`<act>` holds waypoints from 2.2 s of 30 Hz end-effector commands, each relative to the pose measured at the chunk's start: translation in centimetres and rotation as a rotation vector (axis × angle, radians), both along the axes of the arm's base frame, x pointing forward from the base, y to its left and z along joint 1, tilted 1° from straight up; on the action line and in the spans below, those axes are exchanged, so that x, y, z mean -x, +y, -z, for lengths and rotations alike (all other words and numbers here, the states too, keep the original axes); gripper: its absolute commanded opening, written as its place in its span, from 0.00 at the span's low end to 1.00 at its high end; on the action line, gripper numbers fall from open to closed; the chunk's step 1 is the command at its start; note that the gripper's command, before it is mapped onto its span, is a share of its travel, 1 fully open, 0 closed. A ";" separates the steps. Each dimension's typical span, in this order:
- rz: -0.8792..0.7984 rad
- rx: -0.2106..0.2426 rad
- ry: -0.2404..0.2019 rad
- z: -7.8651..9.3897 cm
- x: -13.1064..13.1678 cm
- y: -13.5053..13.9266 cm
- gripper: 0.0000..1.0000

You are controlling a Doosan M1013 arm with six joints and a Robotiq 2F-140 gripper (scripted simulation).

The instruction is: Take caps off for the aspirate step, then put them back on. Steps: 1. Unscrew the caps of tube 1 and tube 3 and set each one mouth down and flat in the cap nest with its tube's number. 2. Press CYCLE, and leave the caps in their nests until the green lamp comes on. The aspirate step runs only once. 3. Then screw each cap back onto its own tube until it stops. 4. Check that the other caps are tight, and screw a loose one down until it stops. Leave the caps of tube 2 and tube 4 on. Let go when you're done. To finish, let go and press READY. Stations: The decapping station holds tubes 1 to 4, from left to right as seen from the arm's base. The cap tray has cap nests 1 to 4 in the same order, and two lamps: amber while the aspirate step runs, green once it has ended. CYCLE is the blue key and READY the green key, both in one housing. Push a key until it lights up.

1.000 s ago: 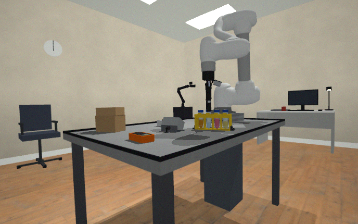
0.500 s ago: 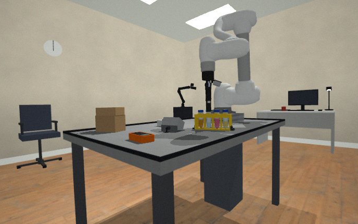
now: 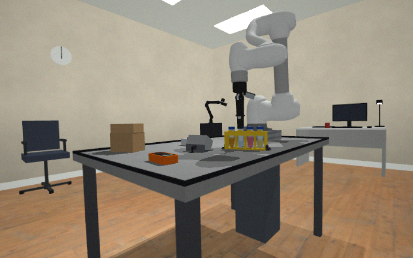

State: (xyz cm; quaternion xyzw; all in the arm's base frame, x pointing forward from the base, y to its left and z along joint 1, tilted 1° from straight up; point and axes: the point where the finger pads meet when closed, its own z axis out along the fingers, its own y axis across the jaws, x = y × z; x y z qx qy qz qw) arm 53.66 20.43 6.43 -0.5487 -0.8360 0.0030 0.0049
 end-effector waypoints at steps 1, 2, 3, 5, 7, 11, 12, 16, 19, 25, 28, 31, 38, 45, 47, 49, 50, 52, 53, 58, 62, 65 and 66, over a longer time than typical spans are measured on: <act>0.149 0.008 -0.004 -0.1 0.0 0.0 0.30; 0.182 0.008 -0.004 0.0 0.0 0.0 0.30; 0.215 0.009 -0.004 0.0 0.0 0.0 0.30; 0.282 0.009 -0.004 0.0 0.0 0.0 0.30; 0.315 0.010 -0.004 0.0 0.0 0.0 0.30; 0.415 0.010 -0.004 0.0 0.0 0.0 0.30; 0.449 0.011 -0.004 0.0 0.0 0.0 0.30; 0.501 0.011 -0.004 0.0 0.0 0.0 0.30; 0.501 0.011 -0.004 0.1 0.0 0.0 0.41; 0.501 0.011 -0.004 0.1 0.0 0.0 0.41; 0.501 0.011 -0.004 0.1 0.0 0.0 0.41; 0.501 0.011 -0.005 0.1 0.0 0.0 0.41; 0.221 0.009 -0.004 0.0 0.0 0.0 0.41; 0.021 0.007 -0.003 0.0 0.0 0.0 0.41; -0.059 0.006 -0.003 0.0 0.0 0.0 0.41; -0.139 0.005 -0.003 0.0 0.0 0.0 0.41; -0.179 0.005 -0.003 0.0 0.0 0.0 0.41; -0.259 0.004 -0.002 0.0 0.0 0.0 0.41; -0.299 0.004 -0.002 0.0 0.0 0.0 0.41; -0.416 0.002 -0.002 0.0 0.0 0.0 0.41; -0.416 0.002 -0.002 0.0 0.0 0.0 0.41; -0.416 0.002 -0.002 0.0 0.0 0.0 0.30; -0.416 0.002 -0.002 0.0 0.0 0.0 0.30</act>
